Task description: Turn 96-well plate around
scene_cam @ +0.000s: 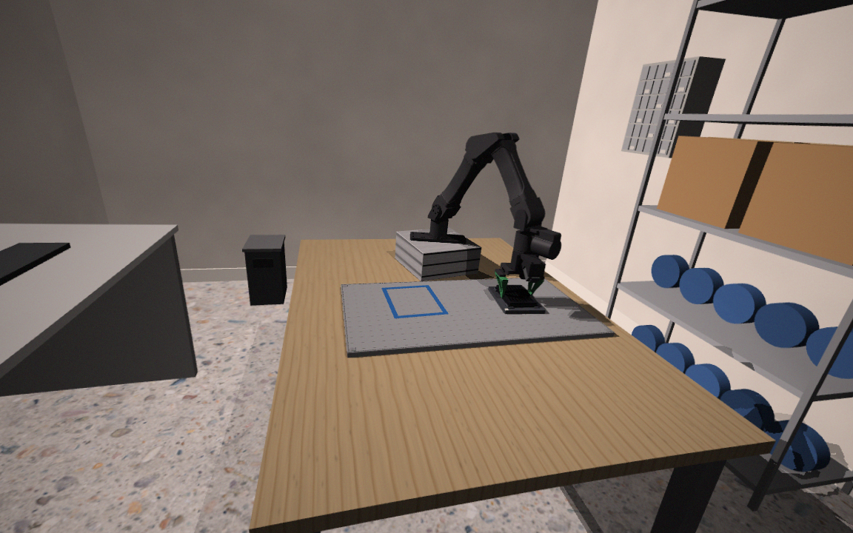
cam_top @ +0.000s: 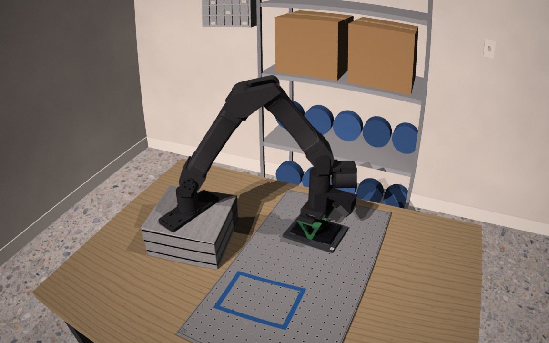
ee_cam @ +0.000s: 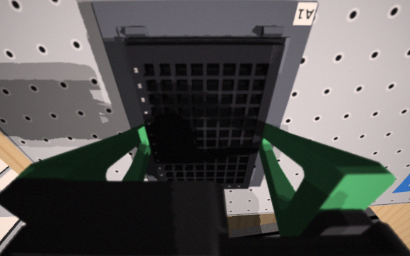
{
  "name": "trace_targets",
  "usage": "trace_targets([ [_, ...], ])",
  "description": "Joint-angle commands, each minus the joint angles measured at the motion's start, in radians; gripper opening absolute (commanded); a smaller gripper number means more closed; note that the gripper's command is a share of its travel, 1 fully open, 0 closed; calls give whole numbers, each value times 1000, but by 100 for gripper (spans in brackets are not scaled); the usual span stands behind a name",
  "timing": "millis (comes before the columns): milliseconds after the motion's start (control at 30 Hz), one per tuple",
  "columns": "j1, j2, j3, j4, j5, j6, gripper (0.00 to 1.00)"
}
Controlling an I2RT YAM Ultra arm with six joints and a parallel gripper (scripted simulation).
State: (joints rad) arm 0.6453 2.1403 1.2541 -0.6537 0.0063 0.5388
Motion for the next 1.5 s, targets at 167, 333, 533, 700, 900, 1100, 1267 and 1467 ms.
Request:
trace_targets([
  [167, 0, -9, 3, 1, 1, 0, 0],
  [333, 0, -9, 3, 1, 1, 0, 0],
  [533, 0, -9, 3, 1, 1, 0, 0],
  [700, 0, -13, 5, -4, 1, 0, 0],
  [900, 0, -36, 15, -37, 1, 0, 0],
  [1100, 0, -51, 22, -60, 1, 0, 0],
  [1267, 0, -69, 33, -88, 1, 0, 0],
  [1467, 1, -89, 46, -122, 1, 0, 0],
])
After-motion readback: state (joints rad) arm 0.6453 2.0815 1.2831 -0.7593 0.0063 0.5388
